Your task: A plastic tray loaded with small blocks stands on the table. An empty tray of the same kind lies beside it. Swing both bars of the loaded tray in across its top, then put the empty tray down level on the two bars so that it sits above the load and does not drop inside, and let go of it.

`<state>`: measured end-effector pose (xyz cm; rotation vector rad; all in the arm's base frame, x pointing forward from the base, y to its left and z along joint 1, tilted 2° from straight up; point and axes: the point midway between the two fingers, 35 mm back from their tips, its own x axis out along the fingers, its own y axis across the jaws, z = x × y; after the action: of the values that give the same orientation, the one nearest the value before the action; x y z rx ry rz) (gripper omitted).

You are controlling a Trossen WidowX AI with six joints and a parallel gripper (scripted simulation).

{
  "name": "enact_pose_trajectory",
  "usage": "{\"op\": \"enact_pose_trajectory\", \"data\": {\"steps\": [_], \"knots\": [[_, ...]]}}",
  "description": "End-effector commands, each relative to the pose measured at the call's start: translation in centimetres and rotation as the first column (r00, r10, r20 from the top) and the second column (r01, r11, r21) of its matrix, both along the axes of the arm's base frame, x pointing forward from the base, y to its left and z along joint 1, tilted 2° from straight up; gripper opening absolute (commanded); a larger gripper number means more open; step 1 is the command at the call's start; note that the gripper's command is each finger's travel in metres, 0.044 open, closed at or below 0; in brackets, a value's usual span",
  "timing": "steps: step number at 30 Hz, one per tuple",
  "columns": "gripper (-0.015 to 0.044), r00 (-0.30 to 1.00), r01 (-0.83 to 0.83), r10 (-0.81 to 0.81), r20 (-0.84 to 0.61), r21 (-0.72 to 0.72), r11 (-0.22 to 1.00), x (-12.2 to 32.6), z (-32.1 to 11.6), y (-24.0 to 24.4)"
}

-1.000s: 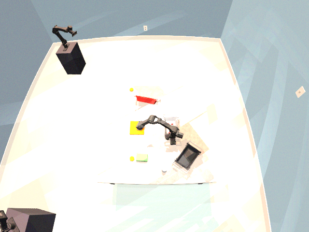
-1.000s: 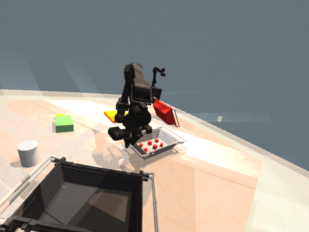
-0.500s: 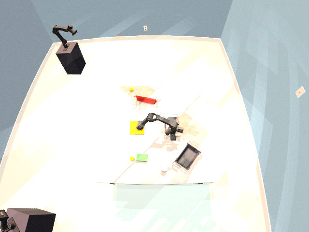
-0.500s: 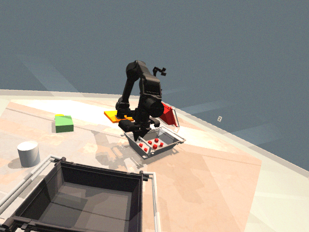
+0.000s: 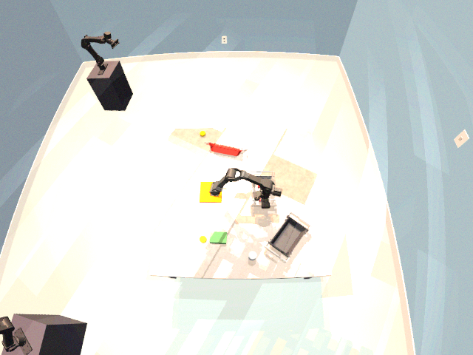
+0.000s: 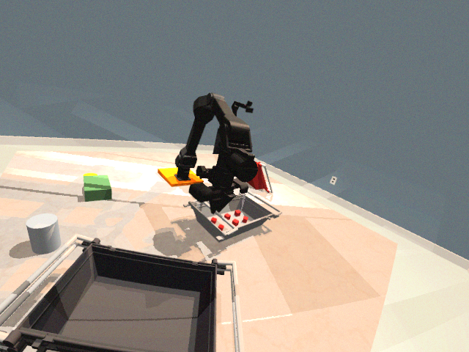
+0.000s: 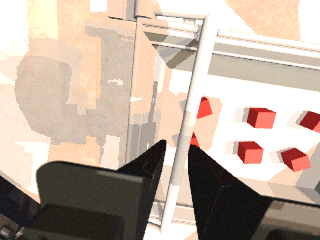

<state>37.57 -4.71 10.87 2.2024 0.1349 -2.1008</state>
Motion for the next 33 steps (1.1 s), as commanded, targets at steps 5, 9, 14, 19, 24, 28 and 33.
{"op": "enact_pose_trajectory", "data": {"steps": [5, 9, 14, 19, 24, 28, 33], "knots": [[0.0087, 1.0, 0.004, -0.004, 0.026, -0.013, 1.0, 0.04, 2.94, -0.47], [0.0087, 1.0, 0.008, -0.008, 0.017, -0.005, 1.0, 0.09, 2.13, -0.35], [0.0087, 1.0, 0.008, -0.008, 0.017, -0.005, 1.0, 0.09, 2.13, -0.35], [0.0087, 1.0, 0.008, -0.008, 0.017, -0.005, 1.0, 0.09, 2.13, -0.35], [0.0087, 1.0, 0.008, -0.008, 0.017, -0.005, 1.0, 0.09, 2.13, -0.35], [0.0087, 1.0, 0.008, -0.008, 0.017, -0.005, 1.0, 0.09, 2.13, -0.35], [0.0087, 1.0, 0.008, -0.008, 0.018, -0.006, 1.0, 0.11, 2.34, -0.35]]}}
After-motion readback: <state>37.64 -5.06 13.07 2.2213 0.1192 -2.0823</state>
